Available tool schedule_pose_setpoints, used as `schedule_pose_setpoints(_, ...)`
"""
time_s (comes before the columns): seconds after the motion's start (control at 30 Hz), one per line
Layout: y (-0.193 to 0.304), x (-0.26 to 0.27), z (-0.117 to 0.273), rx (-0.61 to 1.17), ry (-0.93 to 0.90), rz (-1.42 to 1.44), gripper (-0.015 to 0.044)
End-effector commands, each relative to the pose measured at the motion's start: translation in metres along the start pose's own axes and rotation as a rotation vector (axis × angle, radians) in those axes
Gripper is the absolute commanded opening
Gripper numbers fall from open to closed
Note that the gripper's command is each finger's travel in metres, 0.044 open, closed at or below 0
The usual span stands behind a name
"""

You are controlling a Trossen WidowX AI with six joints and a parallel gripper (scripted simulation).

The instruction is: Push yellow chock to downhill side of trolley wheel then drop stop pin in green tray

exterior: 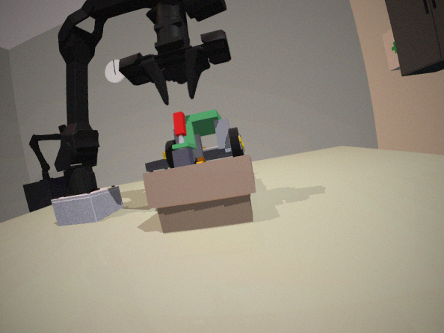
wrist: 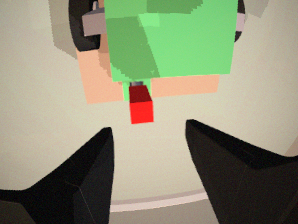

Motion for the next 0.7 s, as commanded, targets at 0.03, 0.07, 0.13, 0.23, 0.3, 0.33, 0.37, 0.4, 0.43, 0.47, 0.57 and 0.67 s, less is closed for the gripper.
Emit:
schedule_pose_setpoints(0.03,0.0,0.001,-0.009,0.002,-0.008,0.007,0.019)
schedule_pose_setpoints(0.07,0.0,0.001,-0.01,0.002,-0.007,0.007,0.019)
schedule_pose_setpoints(0.13,0.0,0.001,-0.013,0.002,-0.007,0.007,0.019)
schedule_pose_setpoints(0.23,0.0,0.001,-0.017,0.002,-0.007,0.007,0.019)
schedule_pose_setpoints(0.3,0.0,0.002,-0.02,0.002,-0.007,0.007,0.019)
schedule_pose_setpoints(0.33,0.0,0.002,-0.022,0.002,-0.007,0.007,0.019)
schedule_pose_setpoints(0.37,0.0,0.002,-0.022,0.003,-0.007,0.007,0.019)
schedule_pose_setpoints(0.4,0.0,0.002,-0.023,0.003,-0.008,0.007,0.019)
schedule_pose_setpoints(0.43,0.0,0.002,-0.023,0.003,-0.008,0.007,0.019)
schedule_pose_setpoints(0.47,0.0,0.002,-0.023,0.003,-0.008,0.007,0.019)
schedule_pose_setpoints(0.57,0.0,0.002,-0.025,0.003,-0.007,0.007,0.019)
schedule_pose_setpoints(0.67,0.0,0.001,-0.029,0.003,-0.007,0.007,0.019)
Point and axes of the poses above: the point midway between the two fingers, 35 mm back from their tips, its own z axis back along the fingers, its own x axis across the jaws, y = z × x, the point moved 3 cm from there along z, back along the fingers, and after that the axes turned 6 degrees about -z, right-handed, at the moved point
